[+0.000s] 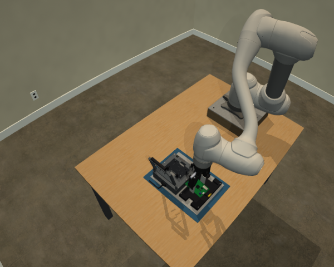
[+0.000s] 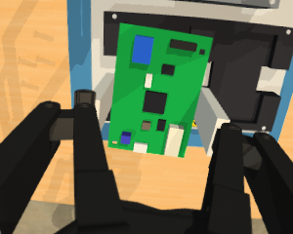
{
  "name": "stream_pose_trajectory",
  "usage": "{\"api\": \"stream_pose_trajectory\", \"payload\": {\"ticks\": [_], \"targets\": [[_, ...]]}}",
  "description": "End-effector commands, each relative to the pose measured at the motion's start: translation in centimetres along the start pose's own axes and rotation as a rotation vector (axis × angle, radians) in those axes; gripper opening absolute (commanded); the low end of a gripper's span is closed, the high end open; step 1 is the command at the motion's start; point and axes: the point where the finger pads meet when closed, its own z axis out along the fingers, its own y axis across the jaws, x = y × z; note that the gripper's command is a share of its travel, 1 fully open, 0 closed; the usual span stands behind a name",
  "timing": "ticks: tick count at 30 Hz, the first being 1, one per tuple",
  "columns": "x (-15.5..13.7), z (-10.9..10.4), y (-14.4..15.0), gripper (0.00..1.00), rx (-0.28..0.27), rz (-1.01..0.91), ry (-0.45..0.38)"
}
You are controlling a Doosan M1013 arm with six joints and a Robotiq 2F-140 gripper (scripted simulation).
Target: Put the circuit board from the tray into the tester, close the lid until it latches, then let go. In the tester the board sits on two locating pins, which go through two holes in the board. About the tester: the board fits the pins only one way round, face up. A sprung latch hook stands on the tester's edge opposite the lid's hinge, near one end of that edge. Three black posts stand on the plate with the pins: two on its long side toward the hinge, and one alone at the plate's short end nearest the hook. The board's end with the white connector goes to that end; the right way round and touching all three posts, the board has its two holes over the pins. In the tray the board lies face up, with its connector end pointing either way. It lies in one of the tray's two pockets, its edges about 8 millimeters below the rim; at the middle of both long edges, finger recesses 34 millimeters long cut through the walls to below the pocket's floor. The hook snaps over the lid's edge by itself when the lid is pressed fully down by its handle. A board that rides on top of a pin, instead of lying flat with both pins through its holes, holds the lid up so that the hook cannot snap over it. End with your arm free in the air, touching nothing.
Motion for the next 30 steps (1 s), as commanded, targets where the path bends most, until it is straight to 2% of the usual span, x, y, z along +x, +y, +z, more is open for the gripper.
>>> {"api": "stream_pose_trajectory", "payload": {"ticks": [1, 30], "targets": [[0.02, -0.22, -0.06, 0.46, 0.0, -0.028, -0.003], [0.02, -0.22, -0.06, 0.46, 0.001, -0.086, -0.003]]}}
